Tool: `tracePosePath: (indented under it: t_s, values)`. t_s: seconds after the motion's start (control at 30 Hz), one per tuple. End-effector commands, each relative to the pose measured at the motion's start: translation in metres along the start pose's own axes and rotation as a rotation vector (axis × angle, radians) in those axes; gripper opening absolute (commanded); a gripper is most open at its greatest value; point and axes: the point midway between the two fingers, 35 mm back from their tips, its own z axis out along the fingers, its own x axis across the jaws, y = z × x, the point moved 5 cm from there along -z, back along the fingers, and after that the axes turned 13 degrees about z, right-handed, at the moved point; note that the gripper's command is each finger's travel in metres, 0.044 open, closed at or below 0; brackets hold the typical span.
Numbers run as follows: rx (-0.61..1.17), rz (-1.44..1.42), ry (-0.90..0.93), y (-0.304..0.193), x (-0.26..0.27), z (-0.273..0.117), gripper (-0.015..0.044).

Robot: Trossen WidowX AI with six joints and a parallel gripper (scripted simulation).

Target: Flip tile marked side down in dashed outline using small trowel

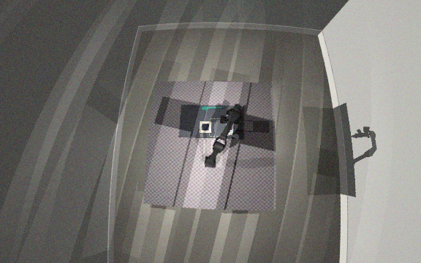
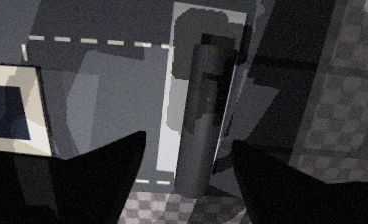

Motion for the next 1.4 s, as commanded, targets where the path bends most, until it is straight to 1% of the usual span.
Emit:
tracePosePath:
  t_s: [0.0,1.0,1.13,1.3,1.37]
  values:
    - [0.002,0.032,-0.001,-0.001,-0.007,-0.001,0.0270]
    - [0.002,0.032,-0.002,0.002,-0.010,0.043,0.0270]
    - [0.002,0.032,-0.002,0.002,-0.010,0.043,0.0165]
    - [0.002,0.032,-0.002,0.002,-0.010,0.043,0.0132]
    - [0.002,0.032,-0.002,0.002,-0.010,0.043,0.0130]
